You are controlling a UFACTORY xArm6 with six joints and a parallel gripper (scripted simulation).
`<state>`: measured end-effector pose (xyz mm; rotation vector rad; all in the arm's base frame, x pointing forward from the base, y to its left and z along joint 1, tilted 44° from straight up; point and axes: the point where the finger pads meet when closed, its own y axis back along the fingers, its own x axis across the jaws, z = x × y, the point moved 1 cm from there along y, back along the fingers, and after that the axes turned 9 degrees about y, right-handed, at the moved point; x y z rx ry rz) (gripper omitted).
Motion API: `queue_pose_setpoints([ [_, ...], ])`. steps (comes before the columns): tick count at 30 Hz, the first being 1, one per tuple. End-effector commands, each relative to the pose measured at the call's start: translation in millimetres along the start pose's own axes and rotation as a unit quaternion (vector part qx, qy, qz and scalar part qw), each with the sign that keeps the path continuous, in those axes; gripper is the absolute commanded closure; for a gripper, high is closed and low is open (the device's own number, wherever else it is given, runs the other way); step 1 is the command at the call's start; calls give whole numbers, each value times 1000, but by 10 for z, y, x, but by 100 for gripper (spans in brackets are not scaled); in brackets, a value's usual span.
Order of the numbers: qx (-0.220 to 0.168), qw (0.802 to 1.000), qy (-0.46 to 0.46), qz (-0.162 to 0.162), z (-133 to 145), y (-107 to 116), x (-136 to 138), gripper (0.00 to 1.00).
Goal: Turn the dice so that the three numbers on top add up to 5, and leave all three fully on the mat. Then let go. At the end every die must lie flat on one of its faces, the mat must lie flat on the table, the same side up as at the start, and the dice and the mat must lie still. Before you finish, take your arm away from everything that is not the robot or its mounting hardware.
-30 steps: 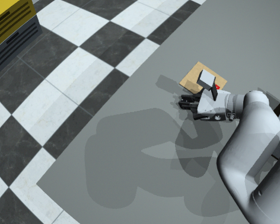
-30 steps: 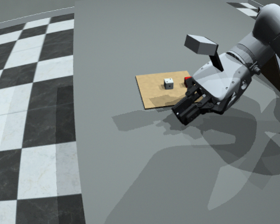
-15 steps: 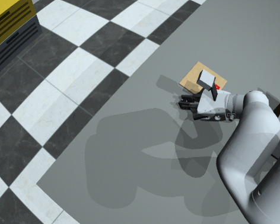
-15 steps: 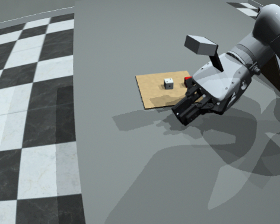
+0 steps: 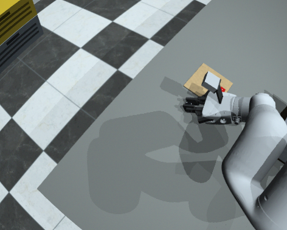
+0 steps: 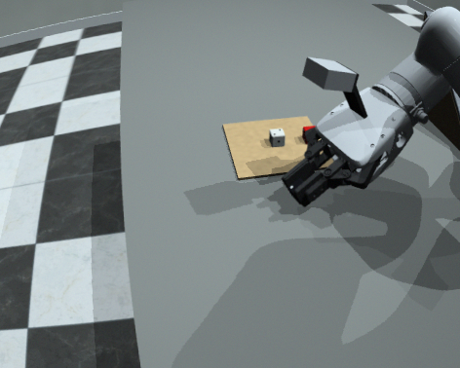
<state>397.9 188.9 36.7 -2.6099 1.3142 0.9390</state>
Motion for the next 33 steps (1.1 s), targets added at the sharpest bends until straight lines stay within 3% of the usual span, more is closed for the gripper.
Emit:
queue_pose_setpoints([
  [1, 1, 1000, 0, 0, -9, -2, 2, 85],
  [33, 1, 1000, 0, 0, 97, -60, -14, 85],
])
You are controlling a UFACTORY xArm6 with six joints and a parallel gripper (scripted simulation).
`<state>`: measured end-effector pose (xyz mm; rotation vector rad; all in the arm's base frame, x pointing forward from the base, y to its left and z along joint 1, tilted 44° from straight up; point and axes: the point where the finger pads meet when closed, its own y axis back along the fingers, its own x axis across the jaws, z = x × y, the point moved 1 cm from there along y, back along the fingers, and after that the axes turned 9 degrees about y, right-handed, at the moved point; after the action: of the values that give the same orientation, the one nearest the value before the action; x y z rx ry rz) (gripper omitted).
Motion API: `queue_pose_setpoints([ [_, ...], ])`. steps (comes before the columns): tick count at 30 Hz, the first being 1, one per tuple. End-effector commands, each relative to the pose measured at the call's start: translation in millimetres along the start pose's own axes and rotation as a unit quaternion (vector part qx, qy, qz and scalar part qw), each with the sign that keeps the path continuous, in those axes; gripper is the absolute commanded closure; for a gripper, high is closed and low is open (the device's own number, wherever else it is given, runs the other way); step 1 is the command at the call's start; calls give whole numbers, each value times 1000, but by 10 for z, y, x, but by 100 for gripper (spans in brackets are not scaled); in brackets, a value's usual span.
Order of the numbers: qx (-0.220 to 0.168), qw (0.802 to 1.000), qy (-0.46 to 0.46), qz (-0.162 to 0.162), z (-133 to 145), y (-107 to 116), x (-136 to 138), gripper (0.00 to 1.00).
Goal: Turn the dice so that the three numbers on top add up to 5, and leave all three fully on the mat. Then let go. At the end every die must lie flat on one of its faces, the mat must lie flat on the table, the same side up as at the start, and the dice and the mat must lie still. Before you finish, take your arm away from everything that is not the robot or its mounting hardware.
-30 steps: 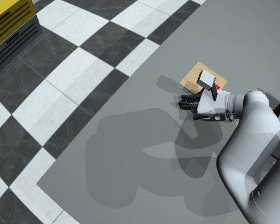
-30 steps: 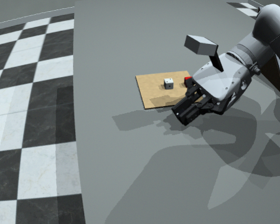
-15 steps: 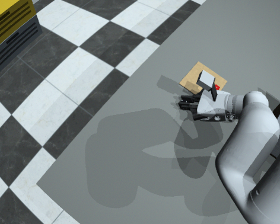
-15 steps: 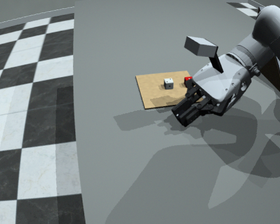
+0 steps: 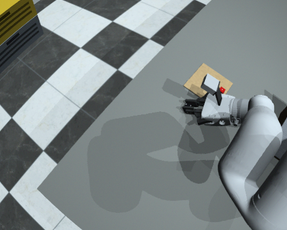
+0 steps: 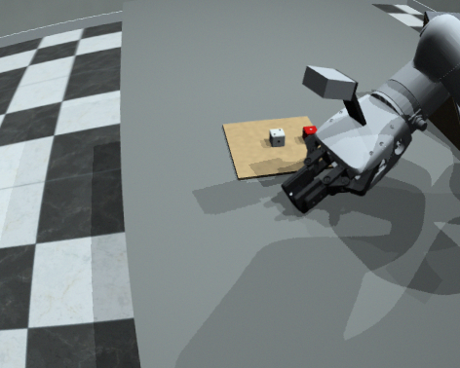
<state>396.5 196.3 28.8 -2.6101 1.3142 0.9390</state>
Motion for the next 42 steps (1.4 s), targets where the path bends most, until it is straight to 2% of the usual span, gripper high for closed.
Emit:
queue_pose_setpoints([
  [1, 1, 1000, 0, 0, 3, -9, 0, 85],
  [38, 1, 1000, 0, 0, 4, -9, 0, 85],
  [39, 1, 1000, 0, 0, 4, -9, 0, 81],
  [42, 1, 1000, 0, 0, 4, -9, 0, 81],
])
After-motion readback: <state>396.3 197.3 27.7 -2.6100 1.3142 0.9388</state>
